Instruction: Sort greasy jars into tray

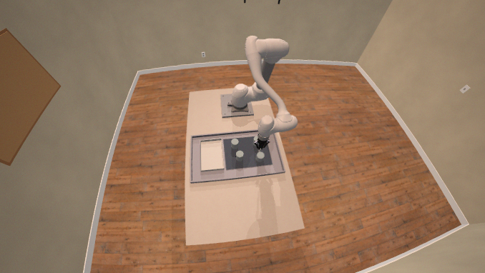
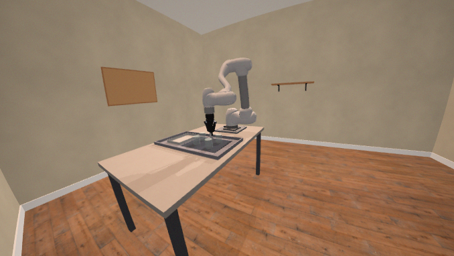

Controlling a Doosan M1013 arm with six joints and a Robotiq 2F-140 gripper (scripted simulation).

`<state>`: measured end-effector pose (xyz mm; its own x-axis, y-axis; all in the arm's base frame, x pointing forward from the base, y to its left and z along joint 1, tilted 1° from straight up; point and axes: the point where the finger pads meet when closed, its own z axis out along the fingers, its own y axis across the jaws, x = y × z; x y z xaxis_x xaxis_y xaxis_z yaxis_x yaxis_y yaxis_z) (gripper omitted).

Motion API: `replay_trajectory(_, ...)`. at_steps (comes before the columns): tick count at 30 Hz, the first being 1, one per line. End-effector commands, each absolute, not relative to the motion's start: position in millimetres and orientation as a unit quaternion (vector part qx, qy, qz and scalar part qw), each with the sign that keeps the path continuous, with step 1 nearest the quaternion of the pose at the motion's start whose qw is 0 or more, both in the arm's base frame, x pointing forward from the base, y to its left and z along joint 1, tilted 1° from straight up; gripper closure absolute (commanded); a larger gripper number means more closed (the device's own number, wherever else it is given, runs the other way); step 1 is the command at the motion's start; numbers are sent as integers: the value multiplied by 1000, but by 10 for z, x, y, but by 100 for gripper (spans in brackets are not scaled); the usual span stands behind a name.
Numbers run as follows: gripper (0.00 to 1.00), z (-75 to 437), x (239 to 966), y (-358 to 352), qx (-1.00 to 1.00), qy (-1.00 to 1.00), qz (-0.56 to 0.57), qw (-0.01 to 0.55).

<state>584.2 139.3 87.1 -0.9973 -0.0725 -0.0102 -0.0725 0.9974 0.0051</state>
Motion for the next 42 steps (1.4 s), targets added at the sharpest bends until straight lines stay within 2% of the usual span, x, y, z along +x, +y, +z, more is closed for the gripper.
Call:
replay_trajectory(1,100,833,5717,1384,-35,999,2,4)
replay_trajectory(42,100,804,5595,1376,-35,999,2,4)
